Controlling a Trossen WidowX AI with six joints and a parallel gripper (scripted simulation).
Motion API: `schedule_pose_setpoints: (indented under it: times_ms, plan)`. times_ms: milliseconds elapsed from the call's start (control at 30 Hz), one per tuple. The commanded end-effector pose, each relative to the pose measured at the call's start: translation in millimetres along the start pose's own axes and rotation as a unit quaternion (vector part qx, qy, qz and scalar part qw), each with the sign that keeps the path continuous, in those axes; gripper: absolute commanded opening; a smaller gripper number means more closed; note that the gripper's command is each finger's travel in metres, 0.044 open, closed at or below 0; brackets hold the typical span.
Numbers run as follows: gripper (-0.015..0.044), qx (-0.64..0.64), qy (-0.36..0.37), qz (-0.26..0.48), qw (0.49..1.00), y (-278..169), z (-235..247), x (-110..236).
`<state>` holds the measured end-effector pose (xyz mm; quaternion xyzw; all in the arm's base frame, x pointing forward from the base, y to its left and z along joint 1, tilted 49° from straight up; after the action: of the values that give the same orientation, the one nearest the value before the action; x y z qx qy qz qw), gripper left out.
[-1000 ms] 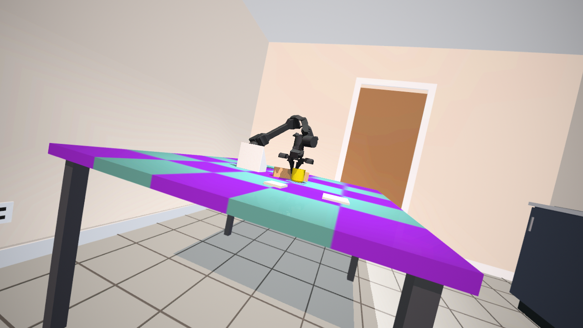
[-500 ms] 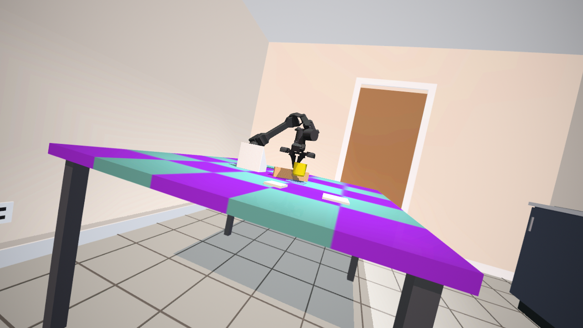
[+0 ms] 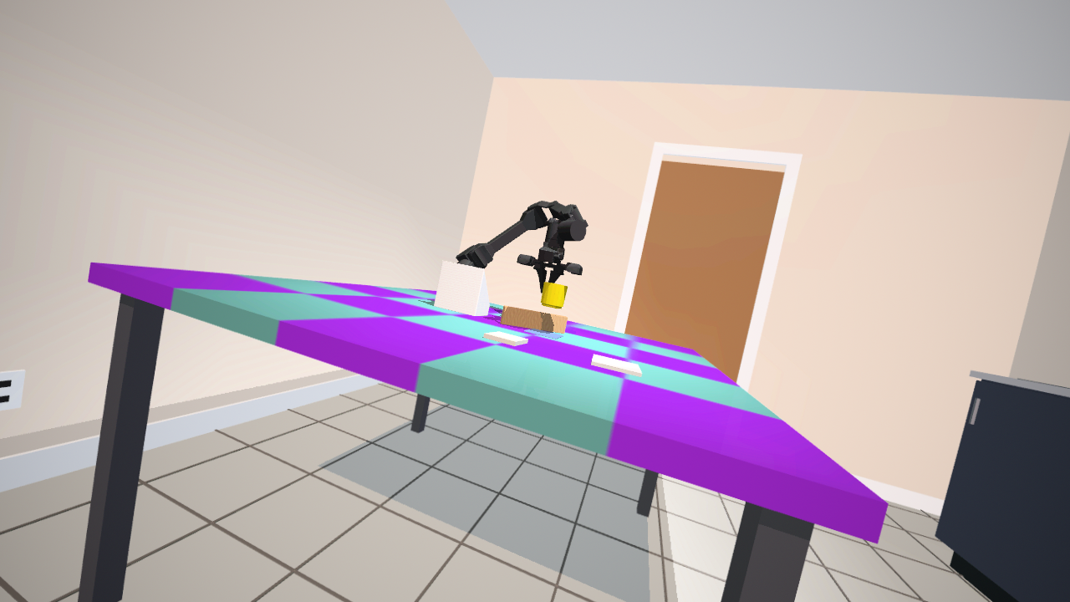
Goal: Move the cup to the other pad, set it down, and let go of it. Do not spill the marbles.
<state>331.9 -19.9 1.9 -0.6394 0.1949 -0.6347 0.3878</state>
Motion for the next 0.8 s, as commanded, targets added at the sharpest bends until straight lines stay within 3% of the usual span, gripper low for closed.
schedule_pose_setpoints:
  times_ms: [0, 767]
  plan:
    - [0.0000, 0.000, 0.000, 0.000, 1.000, -0.1, -0.2, -0.6]
    - [0.0000, 0.000, -0.001, 0.000, 1.000, -11.3, -7.2, 0.1]
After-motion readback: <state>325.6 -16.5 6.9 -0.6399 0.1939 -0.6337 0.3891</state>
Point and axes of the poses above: the point midway between the two fingers, 35 mm back from their tips, its own x axis back along the fingers, its own z axis across the jaws, y = z × x, the point moved 2 cm from there along x, back along the fingers, and after that the axes turned 6 degrees about x, right-handed, at the moved point
